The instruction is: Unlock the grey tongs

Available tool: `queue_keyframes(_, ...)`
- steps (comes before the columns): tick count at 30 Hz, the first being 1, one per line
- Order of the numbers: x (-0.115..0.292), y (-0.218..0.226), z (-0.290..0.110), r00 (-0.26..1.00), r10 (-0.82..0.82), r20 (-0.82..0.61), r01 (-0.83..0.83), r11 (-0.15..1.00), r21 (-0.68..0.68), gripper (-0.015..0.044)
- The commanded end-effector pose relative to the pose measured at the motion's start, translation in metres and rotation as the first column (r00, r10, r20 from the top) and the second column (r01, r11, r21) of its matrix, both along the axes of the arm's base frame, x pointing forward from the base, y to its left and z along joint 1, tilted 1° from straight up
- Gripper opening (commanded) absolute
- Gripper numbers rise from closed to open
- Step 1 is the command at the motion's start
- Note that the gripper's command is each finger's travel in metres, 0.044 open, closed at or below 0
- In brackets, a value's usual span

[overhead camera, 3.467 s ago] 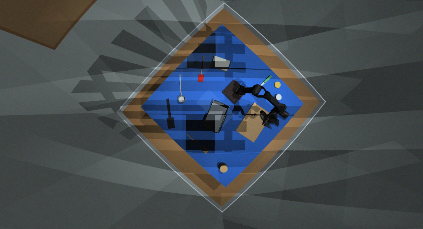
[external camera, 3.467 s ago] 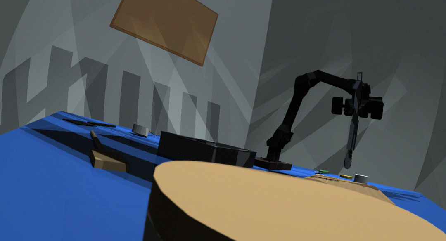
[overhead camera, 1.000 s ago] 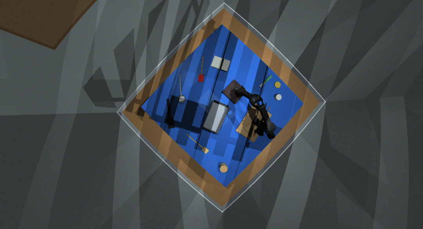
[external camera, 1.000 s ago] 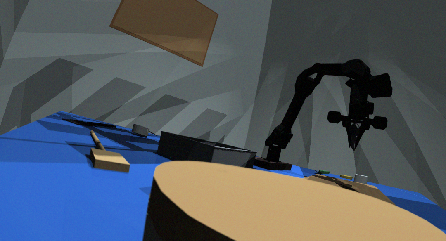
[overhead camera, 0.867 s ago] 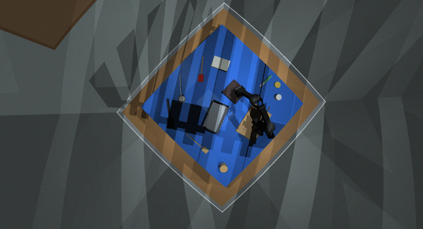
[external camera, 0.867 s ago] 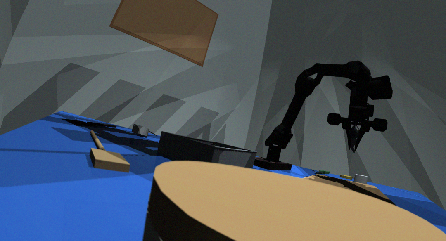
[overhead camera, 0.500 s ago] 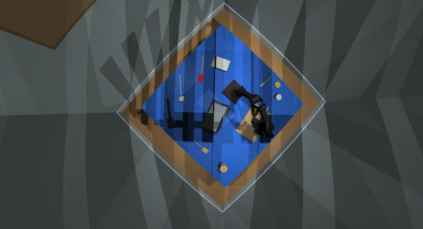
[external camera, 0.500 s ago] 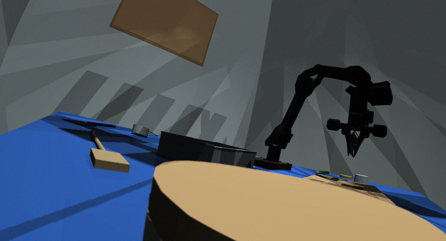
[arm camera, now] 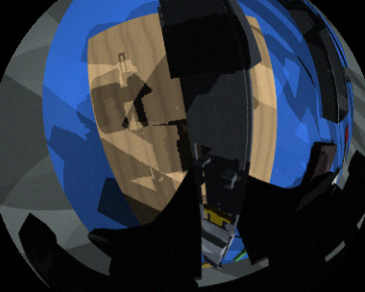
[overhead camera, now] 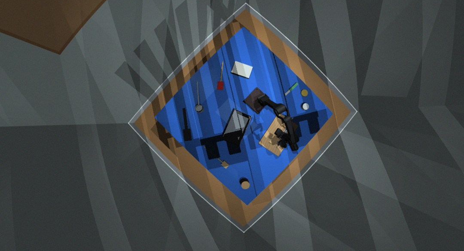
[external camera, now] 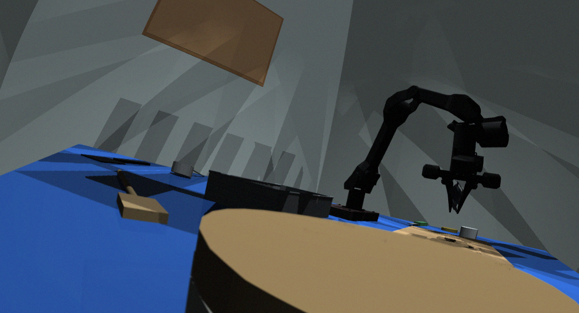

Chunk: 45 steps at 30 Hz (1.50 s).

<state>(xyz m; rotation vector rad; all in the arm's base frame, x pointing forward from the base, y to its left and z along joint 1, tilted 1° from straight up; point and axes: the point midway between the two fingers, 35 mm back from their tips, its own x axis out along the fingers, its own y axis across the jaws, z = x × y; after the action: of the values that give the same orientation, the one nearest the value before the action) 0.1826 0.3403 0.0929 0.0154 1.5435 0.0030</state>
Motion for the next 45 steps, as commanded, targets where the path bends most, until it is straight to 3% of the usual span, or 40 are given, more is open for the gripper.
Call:
queue_keyframes(1,-0.001,0.000,-0.006,1.000,0.005,-0.003,-0.005,1.000,0.003,-0.0150)
queue_keyframes(23,-0.002,-0.004,-0.035,1.000,0.005,-0.003,-0.005,1.000,0.002,-0.0150)
queue_keyframes(45,-0.002,-0.004,-0.034,1.000,0.000,-0.001,0.000,1.000,-0.002,0.0427)
